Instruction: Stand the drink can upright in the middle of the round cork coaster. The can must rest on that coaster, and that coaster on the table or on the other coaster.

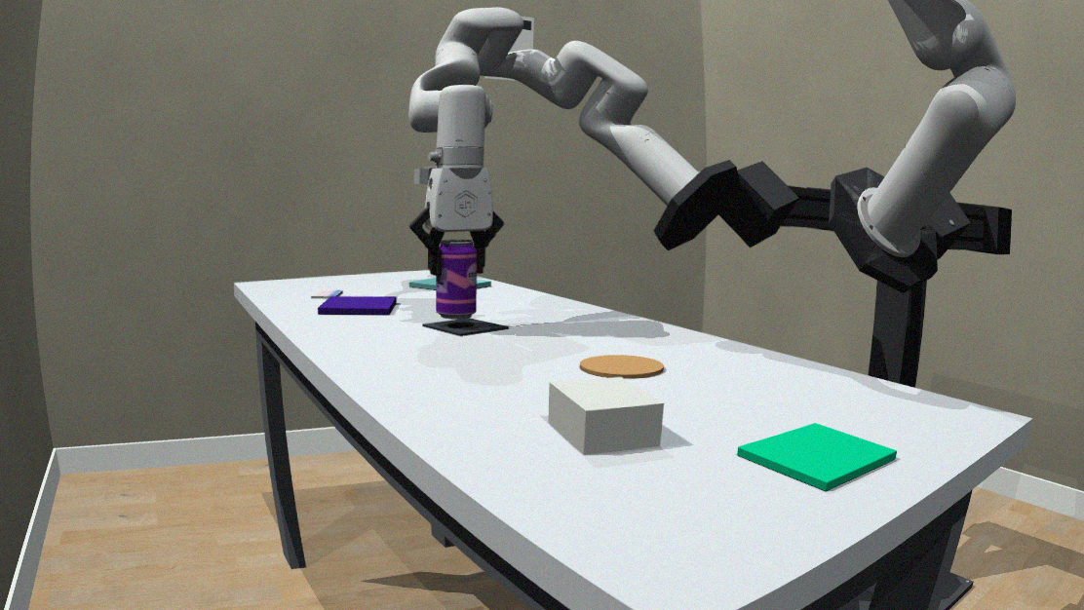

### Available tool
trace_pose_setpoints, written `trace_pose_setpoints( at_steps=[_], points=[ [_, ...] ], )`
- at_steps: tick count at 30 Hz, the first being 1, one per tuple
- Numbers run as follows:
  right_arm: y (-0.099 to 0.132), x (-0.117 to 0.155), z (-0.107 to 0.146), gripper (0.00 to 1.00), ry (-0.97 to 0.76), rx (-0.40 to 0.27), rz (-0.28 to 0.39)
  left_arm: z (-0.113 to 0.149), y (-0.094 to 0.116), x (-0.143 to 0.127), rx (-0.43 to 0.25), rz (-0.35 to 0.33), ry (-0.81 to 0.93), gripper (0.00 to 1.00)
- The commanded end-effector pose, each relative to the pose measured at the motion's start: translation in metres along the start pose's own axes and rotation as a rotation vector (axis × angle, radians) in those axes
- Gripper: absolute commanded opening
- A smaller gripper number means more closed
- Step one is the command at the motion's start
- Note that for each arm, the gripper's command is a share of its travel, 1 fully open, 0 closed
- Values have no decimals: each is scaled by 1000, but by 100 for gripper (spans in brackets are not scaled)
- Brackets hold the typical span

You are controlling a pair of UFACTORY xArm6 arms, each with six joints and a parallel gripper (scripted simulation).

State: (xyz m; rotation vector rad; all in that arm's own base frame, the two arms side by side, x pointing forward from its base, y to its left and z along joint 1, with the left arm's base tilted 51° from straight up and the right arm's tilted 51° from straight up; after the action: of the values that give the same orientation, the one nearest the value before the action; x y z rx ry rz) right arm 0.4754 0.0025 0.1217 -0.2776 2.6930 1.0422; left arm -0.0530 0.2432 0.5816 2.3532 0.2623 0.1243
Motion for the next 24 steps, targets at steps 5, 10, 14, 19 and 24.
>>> trace_pose_setpoints(
  at_steps=[5, 10, 14, 19, 24],
  points=[
    [85, -2, 0, 0, -2, -4, -7, -1, 2, 0, 6, 0, 0, 100],
    [87, -2, 0, 0, -2, -4, -7, -1, 2, 0, 6, 0, 0, 100],
    [88, -2, 2, 0, -2, -5, -7, -1, 2, 0, 6, 0, 0, 100],
    [89, -5, 16, 0, -2, -8, -6, -1, 2, 0, 6, 0, 0, 100],
    [92, -9, 39, 0, -2, -12, -5, -1, 2, 0, 6, 0, 0, 100]
  ],
)
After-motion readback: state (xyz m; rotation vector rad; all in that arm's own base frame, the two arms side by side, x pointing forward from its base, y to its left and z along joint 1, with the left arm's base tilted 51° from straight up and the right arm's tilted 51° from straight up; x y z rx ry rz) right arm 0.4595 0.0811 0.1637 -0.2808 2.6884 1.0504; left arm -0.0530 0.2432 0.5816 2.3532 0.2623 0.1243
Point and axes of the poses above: on each arm, the point where the finger pads meet when closed, its own y axis back along the fingers, its own x axis across the jaws, z = x × y, the point moved 6 cm from there along y, back along the fingers, and after that the axes turned 1 degree about y, right-handed, at the moved point
